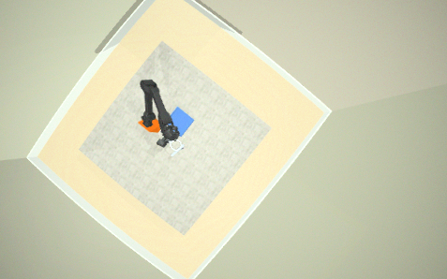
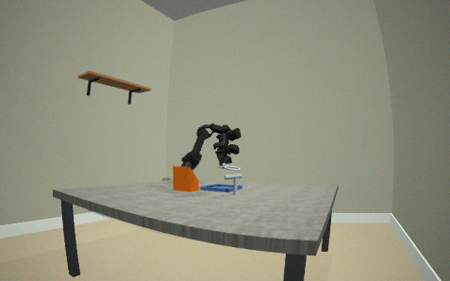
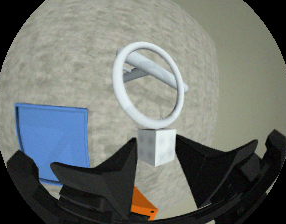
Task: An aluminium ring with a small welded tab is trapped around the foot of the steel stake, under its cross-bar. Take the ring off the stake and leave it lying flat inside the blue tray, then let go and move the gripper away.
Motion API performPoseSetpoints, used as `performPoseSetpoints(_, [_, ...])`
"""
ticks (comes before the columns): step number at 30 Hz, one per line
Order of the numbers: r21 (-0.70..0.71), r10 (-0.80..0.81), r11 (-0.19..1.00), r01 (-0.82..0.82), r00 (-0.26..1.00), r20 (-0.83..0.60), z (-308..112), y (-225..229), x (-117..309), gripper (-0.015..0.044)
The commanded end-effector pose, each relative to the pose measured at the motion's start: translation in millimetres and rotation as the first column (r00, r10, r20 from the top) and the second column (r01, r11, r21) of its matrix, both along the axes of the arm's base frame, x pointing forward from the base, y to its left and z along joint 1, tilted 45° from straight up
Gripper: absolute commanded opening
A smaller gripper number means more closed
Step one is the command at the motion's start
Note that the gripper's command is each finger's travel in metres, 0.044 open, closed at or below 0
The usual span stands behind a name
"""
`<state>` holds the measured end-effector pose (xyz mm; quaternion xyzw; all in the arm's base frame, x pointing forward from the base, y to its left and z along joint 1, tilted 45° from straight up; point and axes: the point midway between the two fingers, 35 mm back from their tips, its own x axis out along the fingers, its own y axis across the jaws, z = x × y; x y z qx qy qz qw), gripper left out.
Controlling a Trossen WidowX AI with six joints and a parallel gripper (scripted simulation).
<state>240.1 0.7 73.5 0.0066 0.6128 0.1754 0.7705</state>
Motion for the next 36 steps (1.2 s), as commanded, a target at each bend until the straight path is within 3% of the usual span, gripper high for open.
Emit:
performPoseSetpoints(1, [-0.047, -0.089, 0.995, 0.088, 0.996, -0.015, 10, 1, -1, 0.0000])
performPoseSetpoints(9, [-0.106, -0.222, 0.970, 0.218, 0.975, -0.028, 21, 3, -6, 0.0000])
performPoseSetpoints(18, [-0.106, -0.193, 0.976, 0.189, 0.981, -0.028, 19, 10, -7, 0.0000])
performPoseSetpoints(26, [-0.145, -0.150, 0.978, 0.148, 0.989, 0.002, 31, 62, -22, 0.0000])
performPoseSetpoints(36, [-0.123, -0.193, 0.974, 0.189, 0.981, -0.025, 47, 135, -83, 0.0000])
